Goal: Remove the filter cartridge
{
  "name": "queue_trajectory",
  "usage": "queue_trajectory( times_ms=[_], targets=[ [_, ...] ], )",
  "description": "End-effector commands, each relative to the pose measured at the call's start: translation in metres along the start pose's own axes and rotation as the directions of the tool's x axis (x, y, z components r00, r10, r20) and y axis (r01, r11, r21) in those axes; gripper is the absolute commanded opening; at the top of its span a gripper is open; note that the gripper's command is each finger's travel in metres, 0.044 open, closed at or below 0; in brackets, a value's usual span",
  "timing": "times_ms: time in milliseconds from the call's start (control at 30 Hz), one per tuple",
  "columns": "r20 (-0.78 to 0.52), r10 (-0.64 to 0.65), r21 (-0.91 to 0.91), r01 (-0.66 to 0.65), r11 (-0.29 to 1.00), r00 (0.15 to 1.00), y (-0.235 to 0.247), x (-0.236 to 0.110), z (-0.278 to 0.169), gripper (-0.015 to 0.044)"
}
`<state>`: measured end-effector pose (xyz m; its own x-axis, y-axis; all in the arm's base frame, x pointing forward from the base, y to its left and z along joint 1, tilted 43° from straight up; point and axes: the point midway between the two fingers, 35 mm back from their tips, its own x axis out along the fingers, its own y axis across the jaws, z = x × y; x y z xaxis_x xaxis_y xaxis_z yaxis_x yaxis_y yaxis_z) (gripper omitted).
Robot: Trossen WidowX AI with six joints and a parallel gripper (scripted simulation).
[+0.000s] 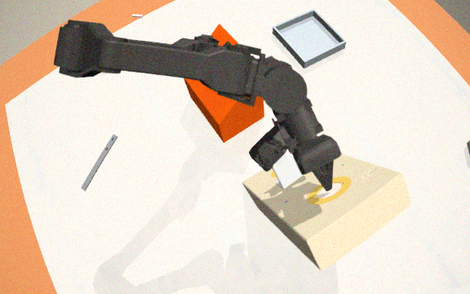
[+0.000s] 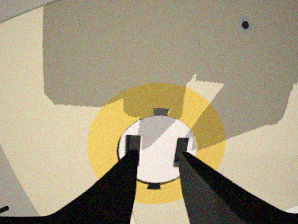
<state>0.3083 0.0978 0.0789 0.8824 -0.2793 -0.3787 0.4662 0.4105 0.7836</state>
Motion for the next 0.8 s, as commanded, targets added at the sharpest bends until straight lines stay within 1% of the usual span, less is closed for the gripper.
queue_trajectory(
  times_ms=[0, 767],
  targets=[
    [-0.005, 0.003, -0.004, -0.003, 1.0, 1.0, 0.0002, 0.0018, -0.0008, 0.0112],
    [-0.005, 0.003, -0.004, -0.003, 1.0, 1.0, 0.001, 0.0037, -0.0014, 0.0112]
  ],
)
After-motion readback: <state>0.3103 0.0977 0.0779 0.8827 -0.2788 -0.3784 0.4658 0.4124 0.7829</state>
